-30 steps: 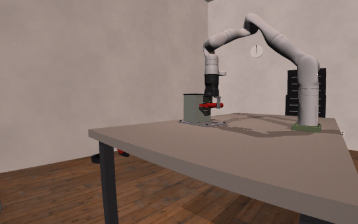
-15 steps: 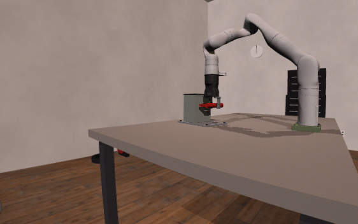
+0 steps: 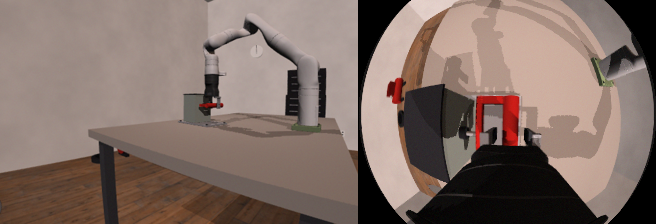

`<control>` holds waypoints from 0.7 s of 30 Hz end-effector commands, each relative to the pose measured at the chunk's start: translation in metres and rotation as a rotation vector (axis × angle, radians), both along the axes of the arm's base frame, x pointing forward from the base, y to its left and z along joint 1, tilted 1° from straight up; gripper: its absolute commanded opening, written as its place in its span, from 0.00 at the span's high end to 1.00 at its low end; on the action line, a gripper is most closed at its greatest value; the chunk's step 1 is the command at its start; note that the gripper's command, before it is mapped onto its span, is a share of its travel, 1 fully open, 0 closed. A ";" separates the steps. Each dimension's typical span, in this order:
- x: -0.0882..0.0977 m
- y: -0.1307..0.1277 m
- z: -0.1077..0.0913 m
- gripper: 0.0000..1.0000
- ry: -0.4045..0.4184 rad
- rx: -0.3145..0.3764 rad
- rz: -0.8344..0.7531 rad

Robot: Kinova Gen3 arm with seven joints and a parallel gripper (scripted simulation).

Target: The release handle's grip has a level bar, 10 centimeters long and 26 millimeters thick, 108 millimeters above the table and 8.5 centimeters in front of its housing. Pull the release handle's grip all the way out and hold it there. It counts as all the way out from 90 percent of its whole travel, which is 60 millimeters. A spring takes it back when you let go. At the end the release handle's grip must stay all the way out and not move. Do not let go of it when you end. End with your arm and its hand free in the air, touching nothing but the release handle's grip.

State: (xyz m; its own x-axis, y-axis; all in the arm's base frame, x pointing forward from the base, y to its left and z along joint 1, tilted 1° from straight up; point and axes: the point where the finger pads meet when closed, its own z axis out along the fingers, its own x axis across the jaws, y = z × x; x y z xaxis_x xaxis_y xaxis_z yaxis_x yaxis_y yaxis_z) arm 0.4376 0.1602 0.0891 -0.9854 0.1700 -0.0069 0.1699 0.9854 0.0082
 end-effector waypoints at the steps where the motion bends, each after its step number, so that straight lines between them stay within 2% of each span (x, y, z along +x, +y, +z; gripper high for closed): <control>1: 0.000 0.000 0.001 0.04 -0.002 0.000 0.000; 10: 0.000 0.000 0.001 0.04 -0.002 0.000 0.000; 11: 0.000 0.000 0.001 1.00 -0.002 0.000 0.000; 21: 0.000 0.000 0.001 1.00 -0.002 0.000 0.000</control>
State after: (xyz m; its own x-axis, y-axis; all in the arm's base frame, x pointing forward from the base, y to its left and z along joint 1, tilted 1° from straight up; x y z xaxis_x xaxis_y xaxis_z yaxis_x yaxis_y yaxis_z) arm 0.4380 0.1601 0.0891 -0.9854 0.1702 -0.0076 0.1701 0.9854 0.0084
